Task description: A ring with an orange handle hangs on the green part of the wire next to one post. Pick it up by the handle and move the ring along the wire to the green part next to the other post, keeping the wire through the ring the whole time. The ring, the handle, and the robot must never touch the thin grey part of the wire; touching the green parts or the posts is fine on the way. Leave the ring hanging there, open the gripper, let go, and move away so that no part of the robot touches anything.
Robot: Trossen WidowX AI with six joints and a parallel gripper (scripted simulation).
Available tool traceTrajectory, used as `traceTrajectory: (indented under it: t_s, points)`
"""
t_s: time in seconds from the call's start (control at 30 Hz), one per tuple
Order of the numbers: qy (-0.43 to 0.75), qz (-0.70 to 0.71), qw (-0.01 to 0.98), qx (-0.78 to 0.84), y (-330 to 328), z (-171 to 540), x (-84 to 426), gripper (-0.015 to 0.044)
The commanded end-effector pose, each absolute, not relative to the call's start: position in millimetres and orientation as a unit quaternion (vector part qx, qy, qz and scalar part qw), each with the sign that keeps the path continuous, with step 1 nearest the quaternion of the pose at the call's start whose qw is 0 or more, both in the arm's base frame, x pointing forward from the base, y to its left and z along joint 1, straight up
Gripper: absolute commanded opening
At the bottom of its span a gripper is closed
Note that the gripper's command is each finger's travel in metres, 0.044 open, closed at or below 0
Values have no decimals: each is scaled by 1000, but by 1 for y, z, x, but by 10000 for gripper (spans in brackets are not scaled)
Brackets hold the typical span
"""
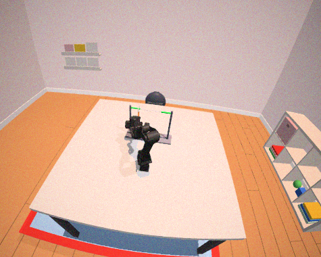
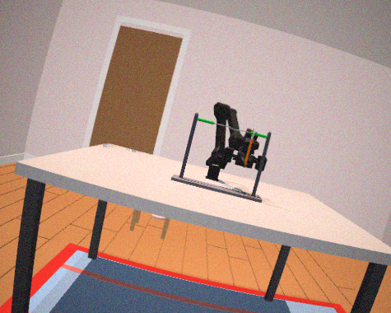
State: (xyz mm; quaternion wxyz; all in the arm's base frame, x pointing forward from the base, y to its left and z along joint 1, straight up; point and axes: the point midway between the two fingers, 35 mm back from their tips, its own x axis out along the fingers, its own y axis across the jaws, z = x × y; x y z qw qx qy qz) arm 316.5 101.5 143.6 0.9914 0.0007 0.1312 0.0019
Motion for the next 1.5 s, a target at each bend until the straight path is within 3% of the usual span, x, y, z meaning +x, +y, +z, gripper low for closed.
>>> traceTrajectory:
  t_s: [0.0,1.37,1.47]
  points:
    - [129,1,992,5,106,145,318,-150]
    - [129,1,992,5,109,129,318,-150]
    - [129,3,992,2,109,130,318,-71]
